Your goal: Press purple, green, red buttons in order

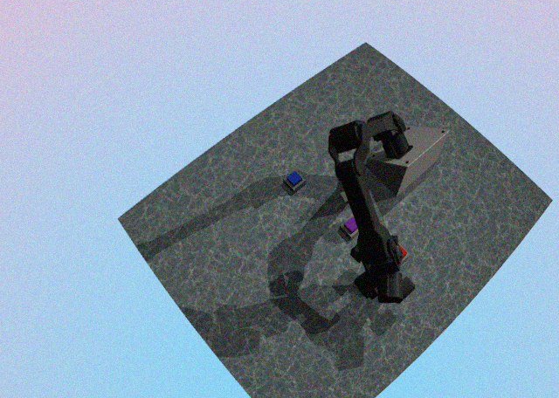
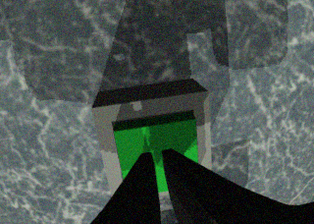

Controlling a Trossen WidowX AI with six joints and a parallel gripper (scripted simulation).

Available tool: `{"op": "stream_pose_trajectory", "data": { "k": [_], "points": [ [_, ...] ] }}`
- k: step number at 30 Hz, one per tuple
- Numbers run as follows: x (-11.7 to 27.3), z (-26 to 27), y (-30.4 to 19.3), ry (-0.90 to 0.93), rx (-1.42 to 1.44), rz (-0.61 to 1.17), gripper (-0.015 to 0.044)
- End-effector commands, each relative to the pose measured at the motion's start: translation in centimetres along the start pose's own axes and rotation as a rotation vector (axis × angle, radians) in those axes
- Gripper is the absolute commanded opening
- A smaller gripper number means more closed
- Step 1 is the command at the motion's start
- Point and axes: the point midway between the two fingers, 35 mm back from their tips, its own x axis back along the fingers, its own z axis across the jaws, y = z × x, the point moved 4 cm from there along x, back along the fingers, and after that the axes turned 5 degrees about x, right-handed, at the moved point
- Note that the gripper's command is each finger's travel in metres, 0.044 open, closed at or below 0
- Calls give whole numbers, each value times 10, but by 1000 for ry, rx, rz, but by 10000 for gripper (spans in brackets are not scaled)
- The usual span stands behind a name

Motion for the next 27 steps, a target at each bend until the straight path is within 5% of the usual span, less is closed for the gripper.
{"op": "stream_pose_trajectory", "data": {
  "k": [1, 13, 18, 27],
  "points": [
    [-1, -1, 0, -5, 6, -2, 20],
    [34, 0, 0, -3, 6, -2, 20],
    [91, 1, 0, -1, 7, -1, 20],
    [96, 3, -30, 3, 9, 0, 20]
  ]
}}
